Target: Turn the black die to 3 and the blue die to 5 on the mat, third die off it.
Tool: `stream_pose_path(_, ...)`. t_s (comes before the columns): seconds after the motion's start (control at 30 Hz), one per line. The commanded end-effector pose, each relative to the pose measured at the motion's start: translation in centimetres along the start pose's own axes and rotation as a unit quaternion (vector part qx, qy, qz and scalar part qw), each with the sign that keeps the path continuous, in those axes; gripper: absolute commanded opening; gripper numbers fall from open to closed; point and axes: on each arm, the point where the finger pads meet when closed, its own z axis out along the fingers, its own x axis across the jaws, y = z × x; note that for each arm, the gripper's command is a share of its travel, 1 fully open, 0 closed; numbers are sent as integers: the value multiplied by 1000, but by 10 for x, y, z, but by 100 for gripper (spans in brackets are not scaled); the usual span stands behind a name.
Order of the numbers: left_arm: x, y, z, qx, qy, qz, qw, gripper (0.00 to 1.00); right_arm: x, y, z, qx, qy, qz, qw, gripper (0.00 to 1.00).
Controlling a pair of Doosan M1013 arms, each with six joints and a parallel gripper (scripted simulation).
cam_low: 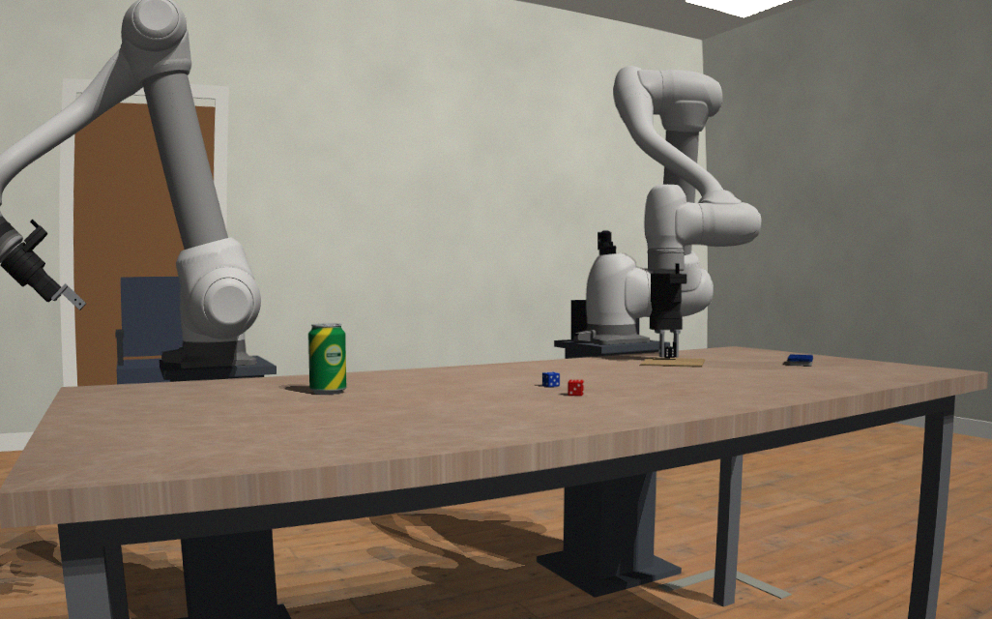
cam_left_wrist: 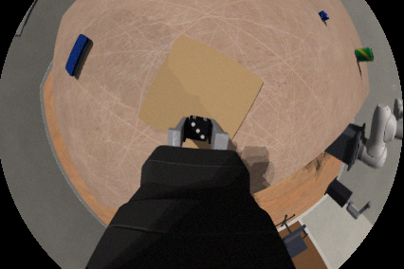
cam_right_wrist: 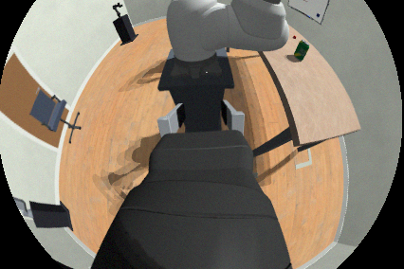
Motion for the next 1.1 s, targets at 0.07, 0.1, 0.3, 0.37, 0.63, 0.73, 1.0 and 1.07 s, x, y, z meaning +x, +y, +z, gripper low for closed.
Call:
stream_pose_path(0.07, 0, 0, 0, 1, 0, 0, 1000, 49, 0, 0, 0, 0, 0, 0, 1000, 100)
stream_pose_path(0.1, 0, 0, 1, 1, 0, 0, 1000, 49, 0, 0, 0, 0, 0, 0, 1000, 100)
stream_pose_path(0.3, 0, 0, 2, 1, 0, 0, 1000, 49, 0, 0, 0, 0, 0, 0, 1000, 100)
stream_pose_path(0.37, 0, 0, 3, 1, 0, 0, 1000, 49, 0, 0, 0, 0, 0, 0, 1000, 100)
stream_pose_path(0.63, 0, 0, 4, 1, 0, 0, 1000, 49, 0, 0, 0, 0, 0, 0, 1000, 100)
stream_pose_path(0.73, 0, 0, 4, 1, 0, 0, 1000, 49, 0, 0, 0, 0, 0, 0, 1000, 100)
stream_pose_path(1.0, 0, 0, 4, 1, 0, 0, 1000, 49, 0, 0, 0, 0, 0, 0, 1000, 100)
stream_pose_path(1.07, 0, 0, 4, 1, 0, 0, 1000, 49, 0, 0, 0, 0, 0, 0, 1000, 100)
